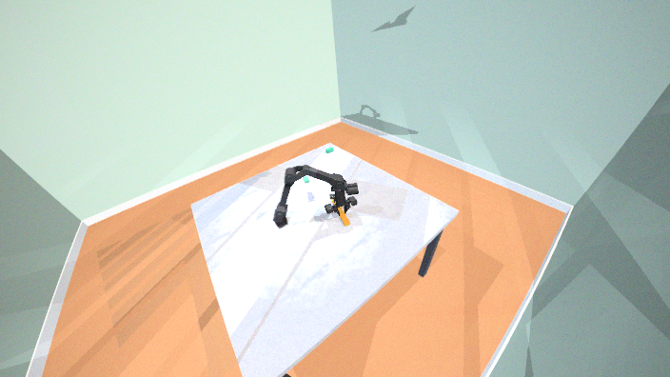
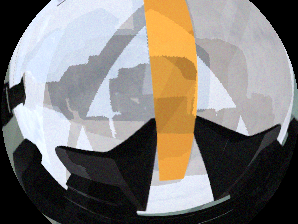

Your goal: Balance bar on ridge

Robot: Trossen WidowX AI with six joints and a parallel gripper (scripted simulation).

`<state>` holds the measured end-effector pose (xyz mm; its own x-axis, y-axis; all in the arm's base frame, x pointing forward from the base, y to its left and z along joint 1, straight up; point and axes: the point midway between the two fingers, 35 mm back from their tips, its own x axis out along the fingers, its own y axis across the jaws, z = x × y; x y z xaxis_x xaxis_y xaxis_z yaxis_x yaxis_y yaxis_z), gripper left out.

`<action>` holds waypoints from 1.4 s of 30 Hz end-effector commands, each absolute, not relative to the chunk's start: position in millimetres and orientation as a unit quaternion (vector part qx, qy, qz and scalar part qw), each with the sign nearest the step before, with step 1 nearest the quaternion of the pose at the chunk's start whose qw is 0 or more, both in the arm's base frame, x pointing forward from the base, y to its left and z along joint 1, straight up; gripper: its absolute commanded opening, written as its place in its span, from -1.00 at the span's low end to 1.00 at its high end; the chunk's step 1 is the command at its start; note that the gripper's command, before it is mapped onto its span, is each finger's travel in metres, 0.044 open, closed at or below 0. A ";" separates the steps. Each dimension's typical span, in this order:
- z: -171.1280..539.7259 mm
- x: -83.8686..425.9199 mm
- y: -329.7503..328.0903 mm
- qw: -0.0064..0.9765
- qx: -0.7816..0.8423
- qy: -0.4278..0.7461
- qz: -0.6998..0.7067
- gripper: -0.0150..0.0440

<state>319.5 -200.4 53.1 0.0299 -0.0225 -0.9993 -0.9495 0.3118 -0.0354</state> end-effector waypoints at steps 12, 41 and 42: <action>82.1 322.4 -202.0 0.577 -0.427 0.569 0.402 -0.49; 156.4 317.7 -198.7 0.578 -0.426 0.569 0.401 -0.49; 159.0 317.3 -198.4 0.578 -0.425 0.569 0.401 -0.49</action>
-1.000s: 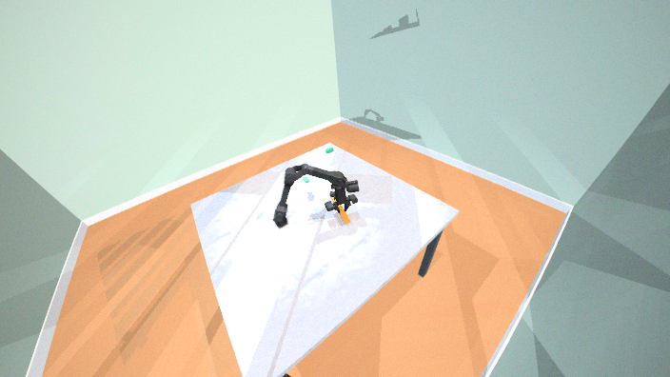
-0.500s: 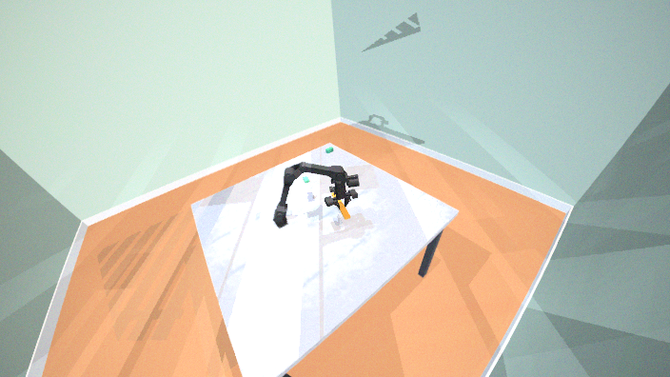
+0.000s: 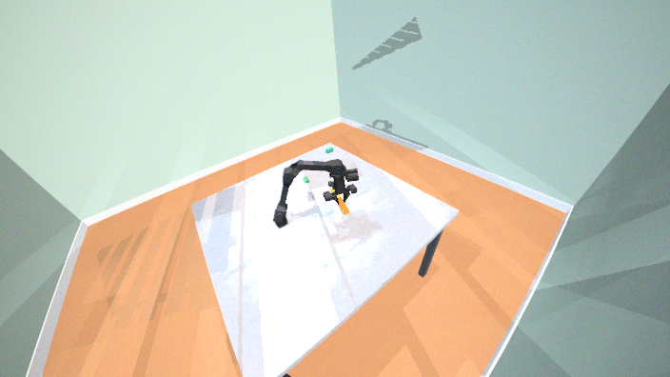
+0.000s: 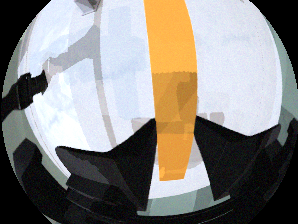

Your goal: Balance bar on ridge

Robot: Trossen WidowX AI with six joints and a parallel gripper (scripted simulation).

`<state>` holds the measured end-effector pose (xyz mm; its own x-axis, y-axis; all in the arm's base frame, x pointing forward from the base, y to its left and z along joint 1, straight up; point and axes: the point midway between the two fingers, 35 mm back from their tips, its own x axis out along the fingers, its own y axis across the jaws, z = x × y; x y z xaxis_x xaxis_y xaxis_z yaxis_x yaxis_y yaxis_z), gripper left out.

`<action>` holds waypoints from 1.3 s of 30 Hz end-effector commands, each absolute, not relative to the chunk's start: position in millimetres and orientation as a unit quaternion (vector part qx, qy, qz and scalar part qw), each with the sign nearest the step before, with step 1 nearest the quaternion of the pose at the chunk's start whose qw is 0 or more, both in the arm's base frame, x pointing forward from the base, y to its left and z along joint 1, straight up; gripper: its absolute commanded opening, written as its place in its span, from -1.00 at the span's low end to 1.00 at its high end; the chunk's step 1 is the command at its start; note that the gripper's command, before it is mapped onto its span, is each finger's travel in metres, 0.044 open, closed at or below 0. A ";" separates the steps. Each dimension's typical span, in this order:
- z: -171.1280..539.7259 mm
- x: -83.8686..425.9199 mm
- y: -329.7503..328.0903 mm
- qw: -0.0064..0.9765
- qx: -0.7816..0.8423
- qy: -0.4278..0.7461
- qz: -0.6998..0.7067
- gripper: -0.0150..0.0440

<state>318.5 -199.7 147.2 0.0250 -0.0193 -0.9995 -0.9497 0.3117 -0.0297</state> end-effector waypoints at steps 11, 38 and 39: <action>164.5 320.0 -172.2 0.583 -0.420 0.572 0.397 -0.49; 167.6 311.1 -66.2 0.600 -0.394 0.584 0.378 -0.49; 167.6 310.0 -62.4 0.601 -0.393 0.585 0.377 -0.49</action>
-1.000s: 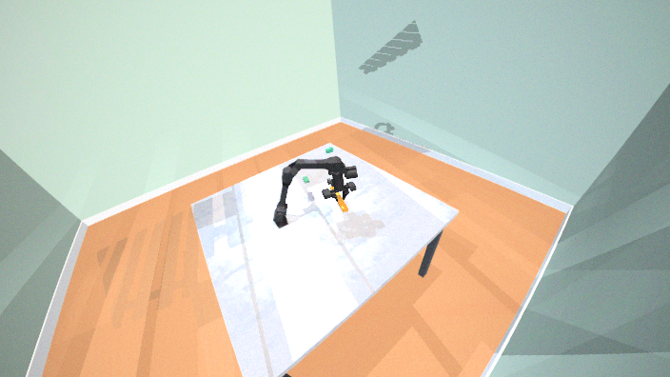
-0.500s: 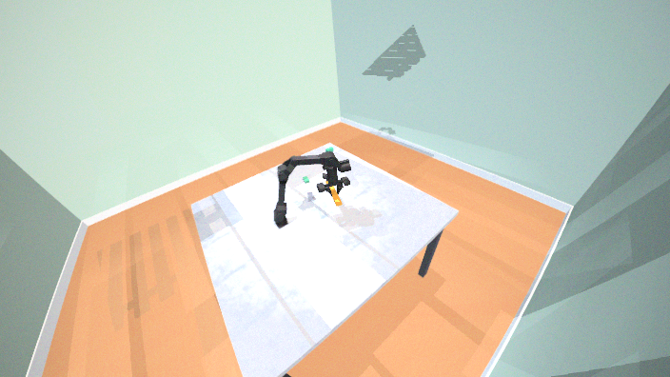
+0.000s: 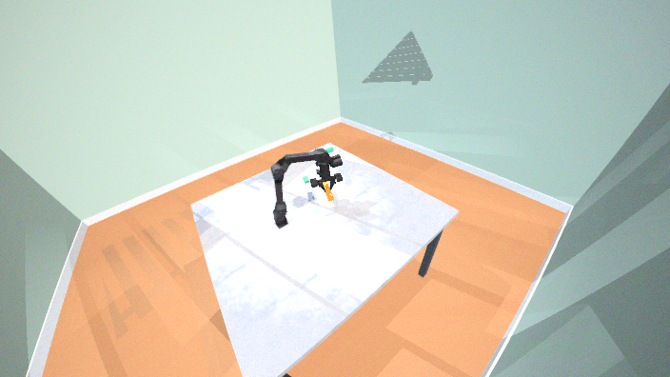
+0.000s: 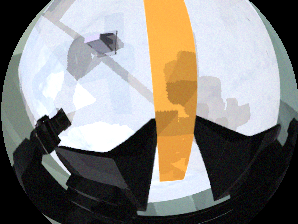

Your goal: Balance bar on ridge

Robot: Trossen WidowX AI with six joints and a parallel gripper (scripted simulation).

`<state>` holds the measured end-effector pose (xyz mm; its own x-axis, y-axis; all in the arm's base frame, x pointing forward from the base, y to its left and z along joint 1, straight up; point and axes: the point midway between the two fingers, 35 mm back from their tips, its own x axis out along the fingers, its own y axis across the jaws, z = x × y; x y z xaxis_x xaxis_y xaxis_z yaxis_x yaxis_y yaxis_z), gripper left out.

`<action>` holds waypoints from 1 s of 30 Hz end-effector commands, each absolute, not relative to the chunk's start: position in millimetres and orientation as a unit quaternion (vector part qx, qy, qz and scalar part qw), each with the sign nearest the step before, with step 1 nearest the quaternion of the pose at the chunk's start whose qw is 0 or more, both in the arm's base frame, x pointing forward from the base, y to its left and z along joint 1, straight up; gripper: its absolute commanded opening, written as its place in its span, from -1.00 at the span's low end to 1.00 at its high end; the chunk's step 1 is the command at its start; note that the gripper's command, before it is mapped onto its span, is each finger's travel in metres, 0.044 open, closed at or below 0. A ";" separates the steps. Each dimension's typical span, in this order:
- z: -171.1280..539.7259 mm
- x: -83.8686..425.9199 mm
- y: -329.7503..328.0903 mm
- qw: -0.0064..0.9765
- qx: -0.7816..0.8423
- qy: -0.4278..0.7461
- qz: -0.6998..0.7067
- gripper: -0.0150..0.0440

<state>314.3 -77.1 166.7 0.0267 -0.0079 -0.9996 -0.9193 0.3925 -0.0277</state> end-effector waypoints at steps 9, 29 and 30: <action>166.7 298.1 -29.2 0.606 -0.384 0.590 0.371 -0.49; 160.7 256.6 36.1 0.618 -0.362 0.601 0.355 -0.49; 160.2 254.0 38.9 0.619 -0.361 0.601 0.354 -0.49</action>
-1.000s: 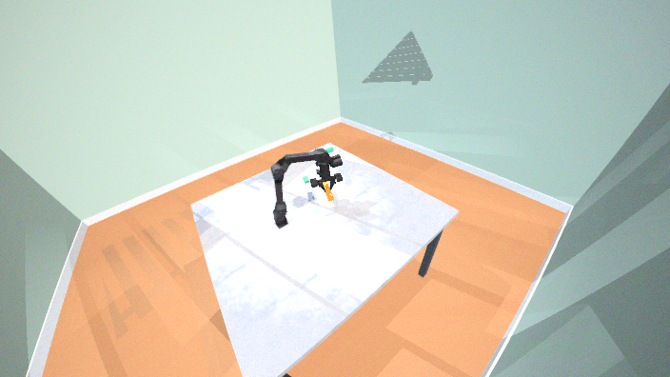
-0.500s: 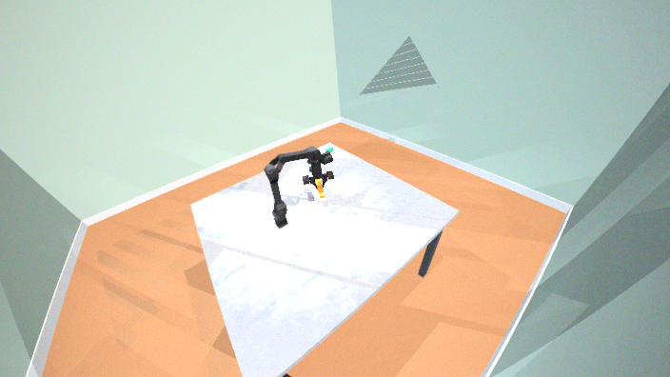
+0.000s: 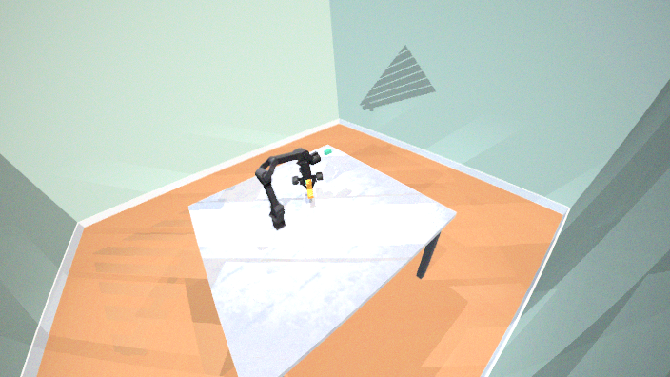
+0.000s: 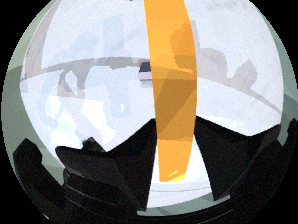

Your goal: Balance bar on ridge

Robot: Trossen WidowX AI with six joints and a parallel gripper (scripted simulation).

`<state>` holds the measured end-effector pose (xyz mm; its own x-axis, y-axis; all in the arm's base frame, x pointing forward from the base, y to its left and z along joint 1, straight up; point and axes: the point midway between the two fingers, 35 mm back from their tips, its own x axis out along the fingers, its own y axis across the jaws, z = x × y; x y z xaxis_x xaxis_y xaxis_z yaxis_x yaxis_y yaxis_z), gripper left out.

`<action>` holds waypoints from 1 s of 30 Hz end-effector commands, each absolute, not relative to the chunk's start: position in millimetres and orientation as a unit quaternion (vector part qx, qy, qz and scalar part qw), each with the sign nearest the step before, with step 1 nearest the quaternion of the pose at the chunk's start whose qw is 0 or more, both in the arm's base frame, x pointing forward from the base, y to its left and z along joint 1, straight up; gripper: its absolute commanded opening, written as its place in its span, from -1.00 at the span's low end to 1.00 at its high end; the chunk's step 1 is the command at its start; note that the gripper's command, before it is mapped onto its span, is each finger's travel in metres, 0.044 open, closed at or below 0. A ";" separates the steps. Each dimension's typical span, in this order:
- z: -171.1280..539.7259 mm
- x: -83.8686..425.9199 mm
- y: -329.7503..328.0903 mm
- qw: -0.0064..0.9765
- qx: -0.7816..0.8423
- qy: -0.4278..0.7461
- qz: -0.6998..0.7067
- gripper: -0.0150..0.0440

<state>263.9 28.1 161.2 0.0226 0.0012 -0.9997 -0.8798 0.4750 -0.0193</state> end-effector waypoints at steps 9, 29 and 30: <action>155.2 247.6 46.0 0.620 -0.358 0.603 0.352 -0.49; 123.6 248.2 46.3 0.620 -0.358 0.603 0.352 -0.49; 122.0 248.2 46.3 0.620 -0.358 0.603 0.352 -0.49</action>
